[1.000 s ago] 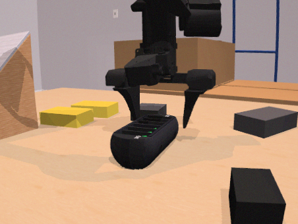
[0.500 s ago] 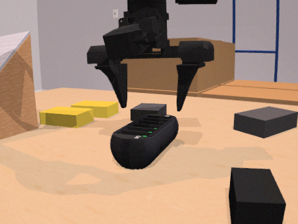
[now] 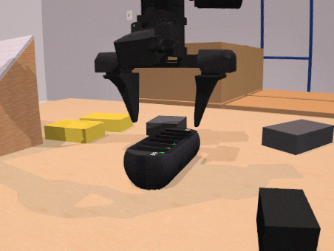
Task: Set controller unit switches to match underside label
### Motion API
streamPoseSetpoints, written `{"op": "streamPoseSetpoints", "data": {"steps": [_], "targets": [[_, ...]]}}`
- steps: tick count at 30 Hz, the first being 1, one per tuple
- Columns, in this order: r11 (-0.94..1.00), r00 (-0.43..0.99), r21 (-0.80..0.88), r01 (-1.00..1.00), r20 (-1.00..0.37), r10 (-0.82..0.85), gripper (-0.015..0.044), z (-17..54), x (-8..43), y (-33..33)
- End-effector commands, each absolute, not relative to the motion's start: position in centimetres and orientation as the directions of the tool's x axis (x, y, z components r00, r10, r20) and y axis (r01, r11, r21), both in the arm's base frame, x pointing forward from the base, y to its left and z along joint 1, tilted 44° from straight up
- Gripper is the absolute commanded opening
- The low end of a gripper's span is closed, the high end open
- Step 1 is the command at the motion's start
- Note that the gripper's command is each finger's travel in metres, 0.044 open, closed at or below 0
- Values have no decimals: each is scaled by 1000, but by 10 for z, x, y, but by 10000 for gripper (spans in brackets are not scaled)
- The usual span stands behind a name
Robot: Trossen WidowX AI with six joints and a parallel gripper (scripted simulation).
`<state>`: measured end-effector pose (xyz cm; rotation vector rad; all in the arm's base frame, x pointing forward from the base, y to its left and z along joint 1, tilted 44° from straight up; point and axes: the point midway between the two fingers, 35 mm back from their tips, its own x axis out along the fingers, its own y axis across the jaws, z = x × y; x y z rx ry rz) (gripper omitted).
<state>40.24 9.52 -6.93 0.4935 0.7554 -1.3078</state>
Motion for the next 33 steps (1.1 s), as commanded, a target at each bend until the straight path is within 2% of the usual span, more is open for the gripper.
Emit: {"op": "streamPoseSetpoints", "data": {"steps": [1, 9, 33], "targets": [[208, 85, -80, 975, -730, -678, 440, -39, 408, 82], [204, 86, -75, 976, -727, -681, 440, -20, 409, 73], [204, 87, -75, 976, -726, -682, 440, -48, 414, 47]]}}
